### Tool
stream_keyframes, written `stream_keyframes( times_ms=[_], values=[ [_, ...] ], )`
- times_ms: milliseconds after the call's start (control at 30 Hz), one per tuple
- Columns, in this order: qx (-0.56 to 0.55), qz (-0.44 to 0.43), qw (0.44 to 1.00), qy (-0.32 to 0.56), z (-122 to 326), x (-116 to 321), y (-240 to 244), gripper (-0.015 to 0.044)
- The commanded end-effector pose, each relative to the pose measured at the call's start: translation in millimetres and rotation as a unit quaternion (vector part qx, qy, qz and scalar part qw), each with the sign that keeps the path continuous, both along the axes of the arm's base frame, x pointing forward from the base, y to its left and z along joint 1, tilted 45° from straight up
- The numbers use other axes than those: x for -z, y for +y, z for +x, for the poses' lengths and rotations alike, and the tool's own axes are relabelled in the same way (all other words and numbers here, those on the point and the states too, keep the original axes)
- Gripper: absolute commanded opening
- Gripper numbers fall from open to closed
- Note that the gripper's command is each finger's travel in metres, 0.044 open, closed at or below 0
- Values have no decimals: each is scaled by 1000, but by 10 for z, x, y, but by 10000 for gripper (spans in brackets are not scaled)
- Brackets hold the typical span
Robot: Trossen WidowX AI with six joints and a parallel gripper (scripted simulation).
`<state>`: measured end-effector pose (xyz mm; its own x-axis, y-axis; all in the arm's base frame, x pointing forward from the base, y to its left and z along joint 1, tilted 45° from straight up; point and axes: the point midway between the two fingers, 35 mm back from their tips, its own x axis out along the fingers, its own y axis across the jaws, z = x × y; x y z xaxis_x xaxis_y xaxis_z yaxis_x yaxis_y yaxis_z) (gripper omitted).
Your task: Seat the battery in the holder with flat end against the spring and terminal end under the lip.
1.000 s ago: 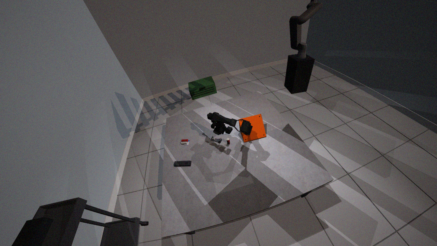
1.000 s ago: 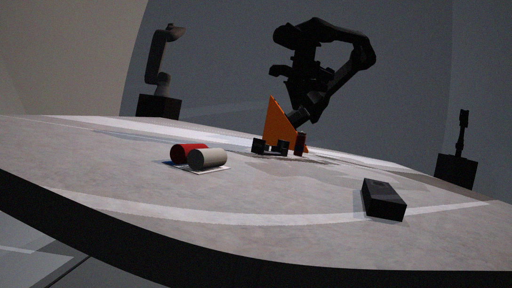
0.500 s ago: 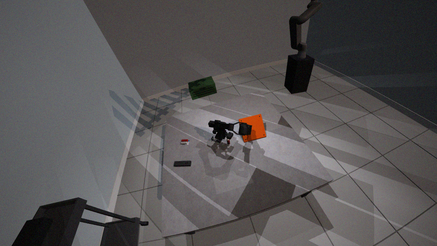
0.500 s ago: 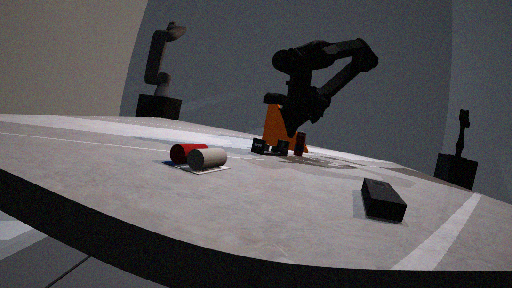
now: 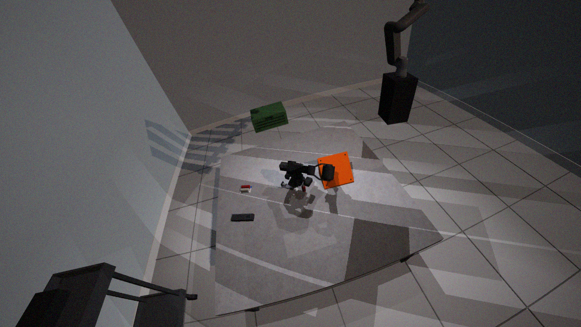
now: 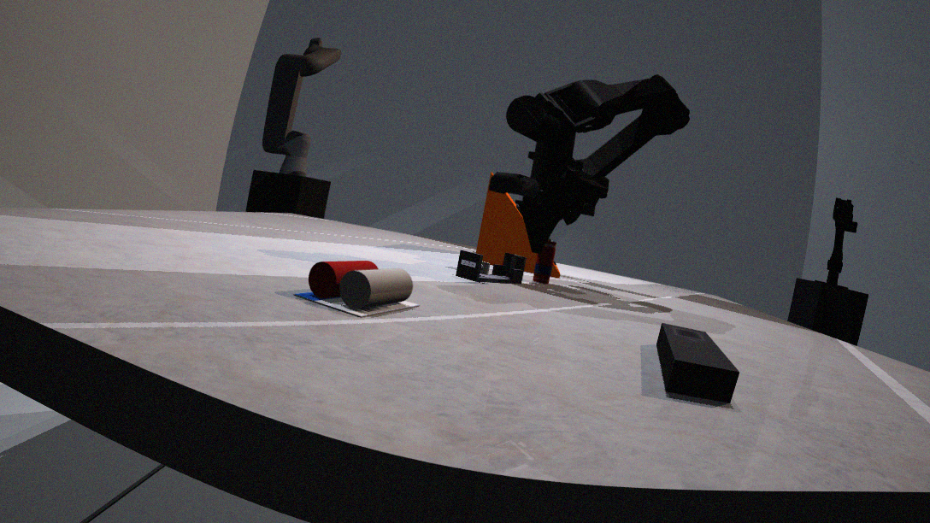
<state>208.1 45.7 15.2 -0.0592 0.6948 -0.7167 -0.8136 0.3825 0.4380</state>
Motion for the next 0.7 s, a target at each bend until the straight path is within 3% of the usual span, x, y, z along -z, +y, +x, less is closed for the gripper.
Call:
stream_keyframes(
  times_ms=[0,667],
  values=[
    [2,3,1000,4,-76,-42,46,0],
    [2,4,1000,4,-347,-173,169,0]
  ],
)
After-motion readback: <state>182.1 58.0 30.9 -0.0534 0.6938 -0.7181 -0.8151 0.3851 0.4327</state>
